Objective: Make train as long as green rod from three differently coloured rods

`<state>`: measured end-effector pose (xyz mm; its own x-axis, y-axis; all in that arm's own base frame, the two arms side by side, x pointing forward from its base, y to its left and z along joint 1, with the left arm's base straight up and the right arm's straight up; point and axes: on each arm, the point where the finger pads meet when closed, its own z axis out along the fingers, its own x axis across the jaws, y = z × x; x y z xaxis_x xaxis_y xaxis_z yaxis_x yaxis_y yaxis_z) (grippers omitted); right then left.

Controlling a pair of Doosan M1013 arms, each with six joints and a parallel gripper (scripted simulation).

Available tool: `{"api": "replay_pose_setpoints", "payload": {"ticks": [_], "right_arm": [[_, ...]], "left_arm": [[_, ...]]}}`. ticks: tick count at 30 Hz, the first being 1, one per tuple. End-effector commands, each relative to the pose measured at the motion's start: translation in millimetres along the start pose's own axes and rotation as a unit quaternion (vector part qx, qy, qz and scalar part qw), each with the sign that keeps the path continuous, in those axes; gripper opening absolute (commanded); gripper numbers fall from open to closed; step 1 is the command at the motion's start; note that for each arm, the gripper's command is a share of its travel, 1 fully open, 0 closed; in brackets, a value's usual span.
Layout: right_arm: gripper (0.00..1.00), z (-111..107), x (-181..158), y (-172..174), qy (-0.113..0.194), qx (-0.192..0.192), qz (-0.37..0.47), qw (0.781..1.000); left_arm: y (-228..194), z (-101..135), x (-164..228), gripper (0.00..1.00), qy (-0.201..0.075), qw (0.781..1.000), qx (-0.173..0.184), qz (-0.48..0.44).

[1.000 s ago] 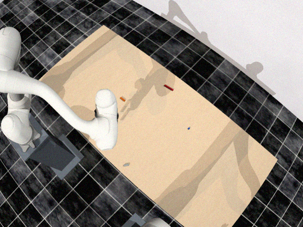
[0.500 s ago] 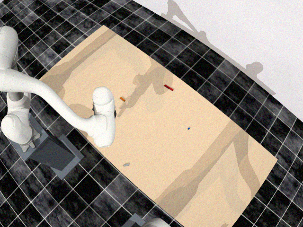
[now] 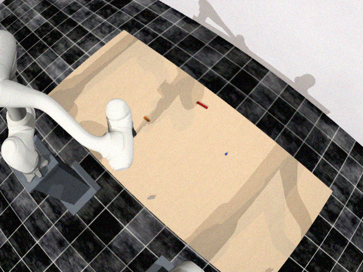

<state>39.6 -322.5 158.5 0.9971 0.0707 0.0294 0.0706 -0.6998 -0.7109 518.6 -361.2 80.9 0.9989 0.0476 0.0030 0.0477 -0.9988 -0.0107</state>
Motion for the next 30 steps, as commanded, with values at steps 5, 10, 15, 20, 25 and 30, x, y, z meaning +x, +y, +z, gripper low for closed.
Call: {"api": "replay_pose_setpoints", "payload": {"ticks": [5, 10, 15, 20, 25, 30], "right_arm": [[1.00, 0, 2, 0, 0.005, -0.003, 0.000, 1.000], [1.00, 0, 2, 0, 0.005, -0.003, 0.000, 1.000], [1.00, 0, 2, 0, 0.005, -0.003, 0.000, 1.000], [1.00, 0, 2, 0, 0.005, -0.003, 0.000, 1.000], [1.00, 0, 2, 0, 0.005, -0.003, 0.000, 1.000], [1.00, 0, 2, 0, 0.005, -0.003, 0.000, 1.000]], "left_arm": [[-22, 0, 11, 1.00, 0.000, 0.989, -0.008, 0.148], [-33, 0, 15, 1.00, 0.001, 0.974, -0.008, 0.227], [-42, 0, 18, 1.00, 0.002, 0.955, -0.008, 0.295], [-52, 0, 21, 1.00, 0.002, 0.928, -0.008, 0.372], [-61, 0, 23, 1.00, 0.003, 0.895, -0.007, 0.446], [-66, 0, 24, 1.00, 0.003, 0.872, -0.007, 0.489]]}}
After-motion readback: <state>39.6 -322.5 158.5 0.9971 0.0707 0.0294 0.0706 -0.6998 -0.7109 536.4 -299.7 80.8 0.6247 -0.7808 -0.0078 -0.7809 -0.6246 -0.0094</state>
